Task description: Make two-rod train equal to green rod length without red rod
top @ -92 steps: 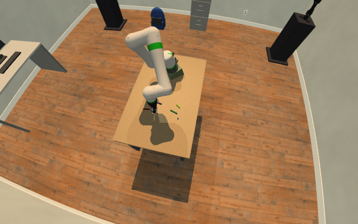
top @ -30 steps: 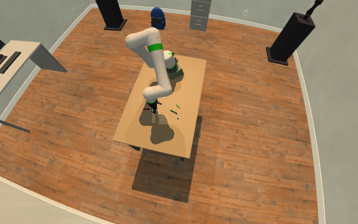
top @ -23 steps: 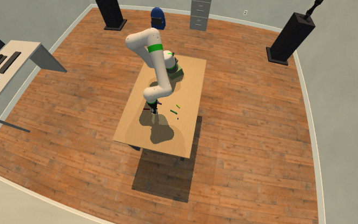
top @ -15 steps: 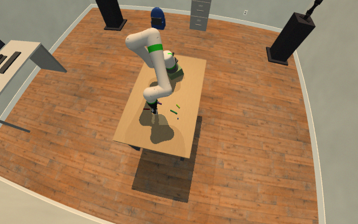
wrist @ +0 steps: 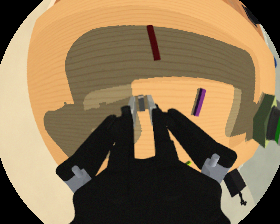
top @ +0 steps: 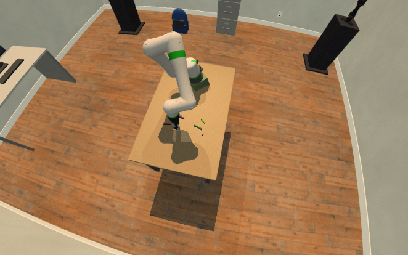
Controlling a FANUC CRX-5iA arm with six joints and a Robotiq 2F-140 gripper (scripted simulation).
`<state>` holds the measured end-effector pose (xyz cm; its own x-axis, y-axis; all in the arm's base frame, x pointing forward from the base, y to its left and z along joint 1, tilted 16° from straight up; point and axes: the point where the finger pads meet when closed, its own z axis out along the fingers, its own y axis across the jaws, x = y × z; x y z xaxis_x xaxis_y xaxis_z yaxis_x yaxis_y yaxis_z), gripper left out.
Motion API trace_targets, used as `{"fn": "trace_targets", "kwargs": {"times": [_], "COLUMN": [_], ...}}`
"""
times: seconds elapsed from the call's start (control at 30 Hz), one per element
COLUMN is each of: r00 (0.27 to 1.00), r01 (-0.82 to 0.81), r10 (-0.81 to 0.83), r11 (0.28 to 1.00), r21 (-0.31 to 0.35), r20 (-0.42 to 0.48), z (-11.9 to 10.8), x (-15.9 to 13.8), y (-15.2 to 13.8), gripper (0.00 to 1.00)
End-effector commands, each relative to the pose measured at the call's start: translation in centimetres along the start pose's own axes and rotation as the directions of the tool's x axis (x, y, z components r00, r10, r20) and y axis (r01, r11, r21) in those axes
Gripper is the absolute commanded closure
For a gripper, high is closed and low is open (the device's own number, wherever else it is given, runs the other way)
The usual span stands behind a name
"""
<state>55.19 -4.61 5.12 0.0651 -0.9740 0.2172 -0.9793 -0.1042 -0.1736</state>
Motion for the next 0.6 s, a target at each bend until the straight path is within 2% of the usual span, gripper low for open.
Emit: {"fn": "trace_targets", "kwargs": {"times": [0.0,0.5,0.53,0.57], "r00": [1.000,1.000,1.000,1.000], "r01": [0.000,0.000,0.000,0.000], "r10": [0.000,0.000,0.000,0.000], "r11": [1.000,1.000,1.000,1.000], "r21": [0.000,0.000,0.000,0.000], "r20": [0.000,0.000,0.000,0.000], "z": [-0.02,-0.02,-0.02,-0.02], "x": [0.00,0.00,0.00,0.00], "y": [-0.02,-0.02,-0.02,-0.02], "gripper": [0.85,0.85,0.97,0.97]}}
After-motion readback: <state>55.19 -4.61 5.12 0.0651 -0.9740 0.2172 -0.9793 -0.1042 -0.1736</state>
